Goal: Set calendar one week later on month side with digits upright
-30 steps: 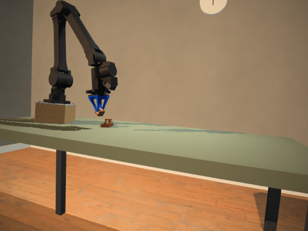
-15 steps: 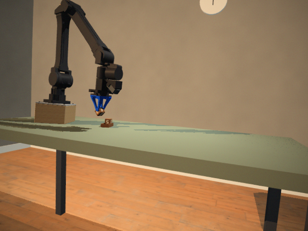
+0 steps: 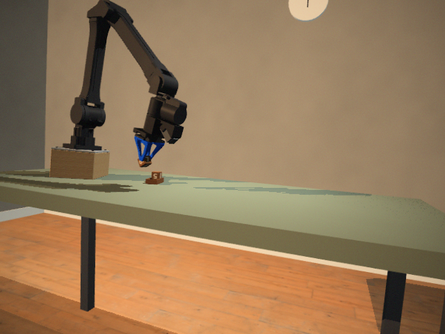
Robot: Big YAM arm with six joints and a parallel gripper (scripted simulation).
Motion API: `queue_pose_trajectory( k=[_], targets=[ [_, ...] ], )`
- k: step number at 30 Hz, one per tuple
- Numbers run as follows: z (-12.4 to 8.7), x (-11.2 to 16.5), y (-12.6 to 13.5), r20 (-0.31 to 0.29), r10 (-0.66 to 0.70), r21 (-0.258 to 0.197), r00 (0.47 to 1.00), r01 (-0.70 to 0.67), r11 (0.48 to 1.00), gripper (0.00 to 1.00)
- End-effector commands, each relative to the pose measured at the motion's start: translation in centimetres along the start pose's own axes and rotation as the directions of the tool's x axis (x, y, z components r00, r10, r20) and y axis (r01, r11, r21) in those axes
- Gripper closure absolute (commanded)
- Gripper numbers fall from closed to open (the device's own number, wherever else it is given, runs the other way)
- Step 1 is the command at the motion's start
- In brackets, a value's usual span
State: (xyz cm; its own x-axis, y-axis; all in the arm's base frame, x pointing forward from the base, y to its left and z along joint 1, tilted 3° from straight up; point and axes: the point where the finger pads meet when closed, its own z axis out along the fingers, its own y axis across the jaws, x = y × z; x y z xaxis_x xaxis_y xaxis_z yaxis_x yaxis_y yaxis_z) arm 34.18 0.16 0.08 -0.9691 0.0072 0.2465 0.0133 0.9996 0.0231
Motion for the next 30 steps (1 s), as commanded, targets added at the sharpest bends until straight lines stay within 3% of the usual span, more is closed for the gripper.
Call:
queue_pose_trajectory(
  k=[1,7,12,14,15,24,27,30],
  targets=[
    [-1.2,-1.8,-0.4,-0.033,0.001,-0.006,0.999,-0.001,1.000,0.73],
    [-1.0,-1.8,-0.4,-0.200,0.000,-0.007,0.980,-0.002,1.000,0.73],
    [-1.8,-1.0,-0.3,-0.198,0.003,-0.007,0.980,-0.004,1.000,0.73],
    [-2.4,-1.9,-0.3,-0.182,0.002,-0.007,0.983,-0.003,1.000,0.73],
    [-1.0,-1.7,-0.4,-0.230,0.002,-0.007,0.973,-0.003,1.000,0.73],
    [-0.7,-1.7,-0.3,-0.454,-0.004,-0.007,0.891,0.001,1.000,0.73],
    [-0.7,-1.7,-0.3,-0.463,-0.003,-0.007,0.886,0.000,1.000,0.73],
    [-2.1,-1.7,-0.2,-0.433,-0.002,-0.006,0.901,0.000,1.000,0.73]
  ],
)
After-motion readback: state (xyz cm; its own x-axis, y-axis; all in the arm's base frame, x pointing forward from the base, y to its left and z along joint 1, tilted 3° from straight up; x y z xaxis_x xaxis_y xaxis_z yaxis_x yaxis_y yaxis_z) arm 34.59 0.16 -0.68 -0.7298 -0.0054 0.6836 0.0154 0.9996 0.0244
